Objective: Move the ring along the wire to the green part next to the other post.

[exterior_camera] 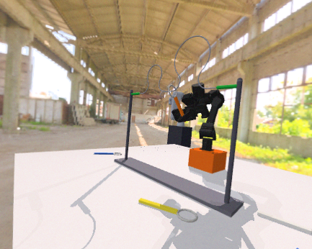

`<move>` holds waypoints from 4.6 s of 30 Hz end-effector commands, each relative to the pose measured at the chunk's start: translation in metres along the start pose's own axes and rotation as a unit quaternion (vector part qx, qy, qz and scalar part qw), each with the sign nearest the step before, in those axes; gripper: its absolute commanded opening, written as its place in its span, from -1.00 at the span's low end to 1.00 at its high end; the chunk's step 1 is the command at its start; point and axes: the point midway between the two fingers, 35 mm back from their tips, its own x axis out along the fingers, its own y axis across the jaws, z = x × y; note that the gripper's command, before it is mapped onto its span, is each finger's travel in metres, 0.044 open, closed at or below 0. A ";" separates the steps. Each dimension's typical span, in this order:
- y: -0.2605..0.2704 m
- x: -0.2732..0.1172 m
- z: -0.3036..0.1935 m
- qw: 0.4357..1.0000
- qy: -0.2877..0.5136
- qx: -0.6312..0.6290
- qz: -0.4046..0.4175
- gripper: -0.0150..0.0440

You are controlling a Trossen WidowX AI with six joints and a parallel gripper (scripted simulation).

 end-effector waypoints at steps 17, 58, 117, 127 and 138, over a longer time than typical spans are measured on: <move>0.068 -0.017 0.015 0.974 0.023 0.195 0.111 -1.00; 0.140 -0.074 0.098 0.797 0.062 0.521 0.299 -1.00; 0.118 -0.129 0.199 0.578 0.086 0.704 0.404 -1.00; 0.118 -0.128 0.197 0.623 0.082 0.675 0.387 -1.00; 0.119 -0.126 0.193 0.675 0.078 0.637 0.365 -1.00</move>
